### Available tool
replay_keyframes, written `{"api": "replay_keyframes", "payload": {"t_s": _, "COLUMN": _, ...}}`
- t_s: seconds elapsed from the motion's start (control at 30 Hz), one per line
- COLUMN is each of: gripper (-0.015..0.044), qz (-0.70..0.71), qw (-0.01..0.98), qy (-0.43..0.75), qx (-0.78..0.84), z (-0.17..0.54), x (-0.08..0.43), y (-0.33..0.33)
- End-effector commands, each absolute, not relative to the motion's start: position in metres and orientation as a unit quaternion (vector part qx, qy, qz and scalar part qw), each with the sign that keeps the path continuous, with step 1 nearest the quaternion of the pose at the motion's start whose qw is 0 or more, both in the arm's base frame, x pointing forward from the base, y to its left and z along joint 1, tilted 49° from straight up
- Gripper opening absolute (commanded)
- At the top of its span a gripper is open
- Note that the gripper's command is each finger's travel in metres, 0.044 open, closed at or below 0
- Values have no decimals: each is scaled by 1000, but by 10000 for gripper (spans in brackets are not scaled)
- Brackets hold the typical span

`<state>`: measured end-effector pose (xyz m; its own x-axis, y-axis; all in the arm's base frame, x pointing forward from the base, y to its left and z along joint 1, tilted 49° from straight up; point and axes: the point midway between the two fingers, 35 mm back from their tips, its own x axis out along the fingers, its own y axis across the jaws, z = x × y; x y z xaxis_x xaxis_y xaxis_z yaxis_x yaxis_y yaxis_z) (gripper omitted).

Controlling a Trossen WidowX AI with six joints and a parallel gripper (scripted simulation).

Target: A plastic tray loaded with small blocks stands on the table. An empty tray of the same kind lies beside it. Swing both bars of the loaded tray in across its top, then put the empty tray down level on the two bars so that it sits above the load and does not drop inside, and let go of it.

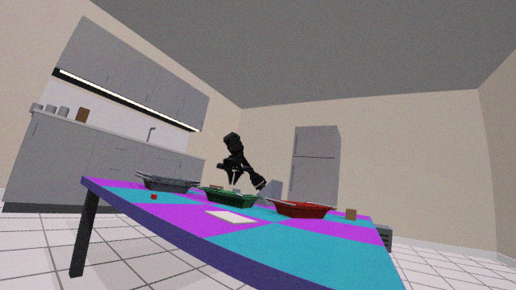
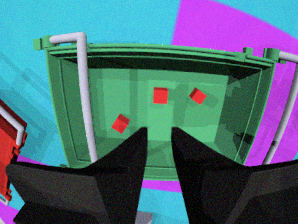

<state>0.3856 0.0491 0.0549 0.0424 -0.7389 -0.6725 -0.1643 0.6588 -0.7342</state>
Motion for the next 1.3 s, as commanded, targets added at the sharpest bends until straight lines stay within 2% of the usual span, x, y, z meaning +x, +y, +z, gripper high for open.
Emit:
{"api": "replay_keyframes", "payload": {"t_s": 0.0, "gripper": 85, "qz": -232, "qw": 639, "qy": 650, "qx": -340, "z": 107, "x": 395, "y": 4}}
{"api": "replay_keyframes", "payload": {"t_s": 0.27, "gripper": 85, "qz": -249, "qw": 639, "qy": 647, "qx": -332, "z": 170, "x": 388, "y": -56}}
{"api": "replay_keyframes", "payload": {"t_s": 1.27, "gripper": 85, "qz": -250, "qw": 639, "qy": 646, "qx": -333, "z": 131, "x": 390, "y": -100}}
